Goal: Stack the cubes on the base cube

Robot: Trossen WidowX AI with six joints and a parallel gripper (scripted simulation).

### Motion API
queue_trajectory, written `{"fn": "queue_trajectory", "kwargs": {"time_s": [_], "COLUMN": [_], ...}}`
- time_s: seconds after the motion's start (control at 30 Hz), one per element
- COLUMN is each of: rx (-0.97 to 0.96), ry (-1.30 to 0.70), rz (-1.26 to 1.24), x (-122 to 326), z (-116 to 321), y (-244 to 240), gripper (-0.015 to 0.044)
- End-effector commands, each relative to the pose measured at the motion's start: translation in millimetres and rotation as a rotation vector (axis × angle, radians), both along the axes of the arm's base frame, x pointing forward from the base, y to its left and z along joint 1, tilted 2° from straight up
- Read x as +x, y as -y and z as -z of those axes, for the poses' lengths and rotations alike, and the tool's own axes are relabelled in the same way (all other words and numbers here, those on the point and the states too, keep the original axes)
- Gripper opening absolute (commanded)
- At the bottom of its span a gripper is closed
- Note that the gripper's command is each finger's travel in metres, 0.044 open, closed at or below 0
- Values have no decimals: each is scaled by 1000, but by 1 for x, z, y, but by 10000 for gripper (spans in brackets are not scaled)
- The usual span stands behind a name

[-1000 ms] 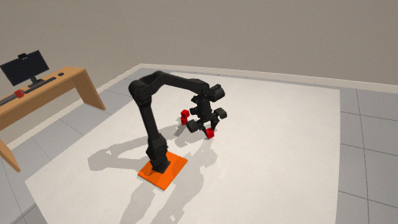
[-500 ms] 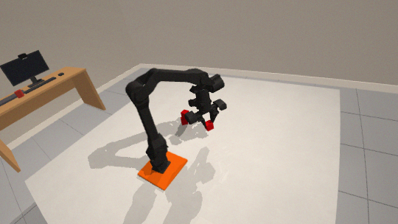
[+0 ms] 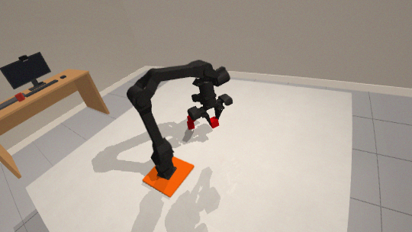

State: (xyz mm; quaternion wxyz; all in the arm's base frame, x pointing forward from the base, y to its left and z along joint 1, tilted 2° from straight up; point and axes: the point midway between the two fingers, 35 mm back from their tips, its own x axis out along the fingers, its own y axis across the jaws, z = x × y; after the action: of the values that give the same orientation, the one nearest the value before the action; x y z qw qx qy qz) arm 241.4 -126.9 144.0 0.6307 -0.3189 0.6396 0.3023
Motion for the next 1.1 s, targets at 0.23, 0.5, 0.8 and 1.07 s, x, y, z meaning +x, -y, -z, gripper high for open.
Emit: {"fn": "queue_trajectory", "kwargs": {"time_s": [0.23, 0.5, 0.8, 1.07], "rx": [-4, -1, 3, 6], "ry": [4, 10, 15, 19], "rz": [100, 241, 399, 540], "x": [8, 19, 30, 37], "z": [-7, -5, -3, 0], "y": [-15, -37, -63, -87], "gripper": [105, 105, 105, 105]}}
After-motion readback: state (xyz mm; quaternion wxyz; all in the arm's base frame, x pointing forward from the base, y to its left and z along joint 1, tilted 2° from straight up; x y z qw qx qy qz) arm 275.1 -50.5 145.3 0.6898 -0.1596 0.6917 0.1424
